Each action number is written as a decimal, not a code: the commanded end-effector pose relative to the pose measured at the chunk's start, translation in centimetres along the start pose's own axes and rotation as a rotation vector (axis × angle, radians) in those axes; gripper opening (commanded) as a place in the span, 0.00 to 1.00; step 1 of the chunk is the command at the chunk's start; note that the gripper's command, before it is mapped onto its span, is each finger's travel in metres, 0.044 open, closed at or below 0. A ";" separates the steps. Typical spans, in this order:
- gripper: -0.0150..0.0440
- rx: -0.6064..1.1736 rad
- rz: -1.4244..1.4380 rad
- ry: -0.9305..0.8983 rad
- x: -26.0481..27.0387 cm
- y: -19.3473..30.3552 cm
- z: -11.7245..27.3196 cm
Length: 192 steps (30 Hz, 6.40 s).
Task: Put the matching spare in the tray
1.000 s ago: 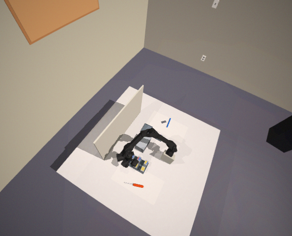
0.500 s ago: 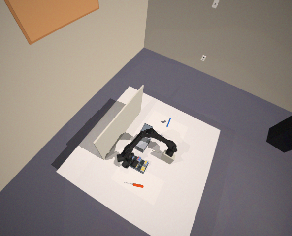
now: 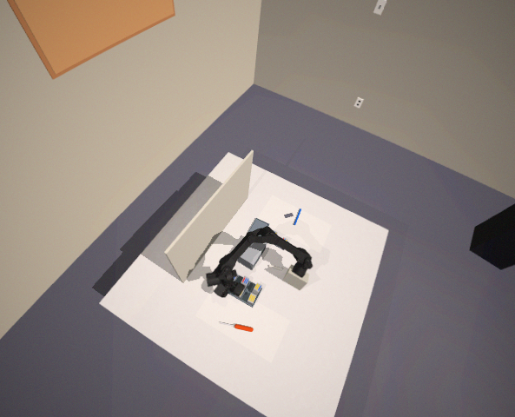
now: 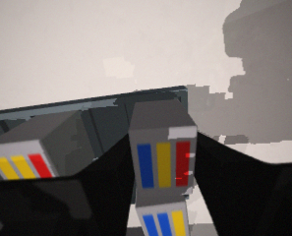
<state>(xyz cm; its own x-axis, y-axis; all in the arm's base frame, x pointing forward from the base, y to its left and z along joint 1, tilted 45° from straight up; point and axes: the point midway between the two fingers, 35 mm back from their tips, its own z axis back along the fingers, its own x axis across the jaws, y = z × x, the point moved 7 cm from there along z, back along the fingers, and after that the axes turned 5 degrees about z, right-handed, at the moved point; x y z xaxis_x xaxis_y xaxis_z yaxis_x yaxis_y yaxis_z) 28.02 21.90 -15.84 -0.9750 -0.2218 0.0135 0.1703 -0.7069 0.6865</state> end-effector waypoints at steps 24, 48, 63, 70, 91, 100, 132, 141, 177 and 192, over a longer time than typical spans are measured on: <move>0.25 -0.001 0.005 0.002 0.0 -0.1 7.4; 0.25 -0.005 0.006 0.004 -0.7 -0.8 14.0; 0.25 -0.023 0.013 0.002 -2.9 3.6 16.2; 0.25 -0.038 0.018 0.005 -4.8 8.6 16.8; 0.25 -0.044 0.020 0.015 -6.5 24.3 16.9; 0.25 -0.029 0.017 0.015 -5.3 30.8 16.5; 0.25 0.019 0.008 -0.002 -0.8 41.1 14.6; 0.25 0.017 0.008 -0.002 -1.0 41.1 13.7; 0.25 0.014 0.007 -0.001 -1.4 41.1 10.2; 0.25 0.014 0.007 -0.001 -1.5 41.2 8.7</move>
<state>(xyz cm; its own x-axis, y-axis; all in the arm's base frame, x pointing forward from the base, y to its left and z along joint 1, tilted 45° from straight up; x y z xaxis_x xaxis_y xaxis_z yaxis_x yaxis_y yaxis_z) 35.21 -0.80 19.10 -0.9750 -0.2218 0.0137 0.1681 -0.6956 0.6985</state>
